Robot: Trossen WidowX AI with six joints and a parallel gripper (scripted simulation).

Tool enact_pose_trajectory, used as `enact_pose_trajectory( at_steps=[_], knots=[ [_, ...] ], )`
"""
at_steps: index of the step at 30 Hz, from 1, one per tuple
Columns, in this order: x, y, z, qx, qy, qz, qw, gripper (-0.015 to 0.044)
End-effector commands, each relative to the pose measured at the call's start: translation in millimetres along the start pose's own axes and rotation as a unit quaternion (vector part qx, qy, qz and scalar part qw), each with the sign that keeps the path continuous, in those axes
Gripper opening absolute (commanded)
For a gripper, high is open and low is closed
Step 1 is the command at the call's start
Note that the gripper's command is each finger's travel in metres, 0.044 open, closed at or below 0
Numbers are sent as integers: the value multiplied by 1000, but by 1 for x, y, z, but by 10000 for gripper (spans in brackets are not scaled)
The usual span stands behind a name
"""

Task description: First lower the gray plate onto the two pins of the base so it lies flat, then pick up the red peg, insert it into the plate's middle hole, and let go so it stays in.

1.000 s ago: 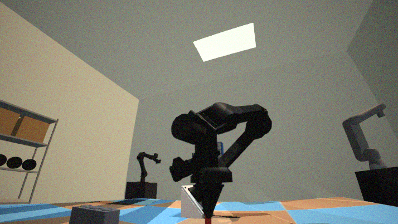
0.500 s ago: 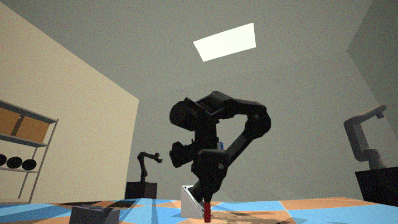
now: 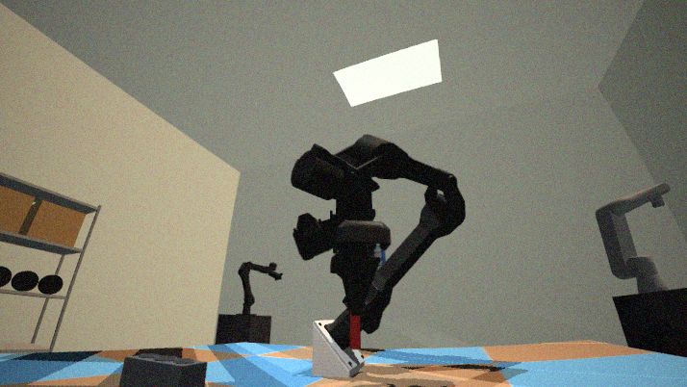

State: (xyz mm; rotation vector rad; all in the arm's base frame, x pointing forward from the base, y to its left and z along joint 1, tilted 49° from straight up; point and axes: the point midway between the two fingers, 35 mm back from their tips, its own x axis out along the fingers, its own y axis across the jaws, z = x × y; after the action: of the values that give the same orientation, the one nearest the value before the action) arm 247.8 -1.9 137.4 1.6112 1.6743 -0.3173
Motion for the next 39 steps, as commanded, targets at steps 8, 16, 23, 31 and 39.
enact_pose_trajectory(
  at_steps=[8, 16, 23, 31, 39],
  knots=[
    [-2, 10, 23, -1, 1, -4, 1000, 0],
    [-5, 17, 45, -4, 0, -6, 1000, 0],
    [-7, 22, 65, -7, 0, -7, 1000, 0],
    [-9, 26, 88, -10, 0, -9, 1000, 0],
    [-9, 27, 113, -13, 1, -10, 1000, 0]
  ],
)
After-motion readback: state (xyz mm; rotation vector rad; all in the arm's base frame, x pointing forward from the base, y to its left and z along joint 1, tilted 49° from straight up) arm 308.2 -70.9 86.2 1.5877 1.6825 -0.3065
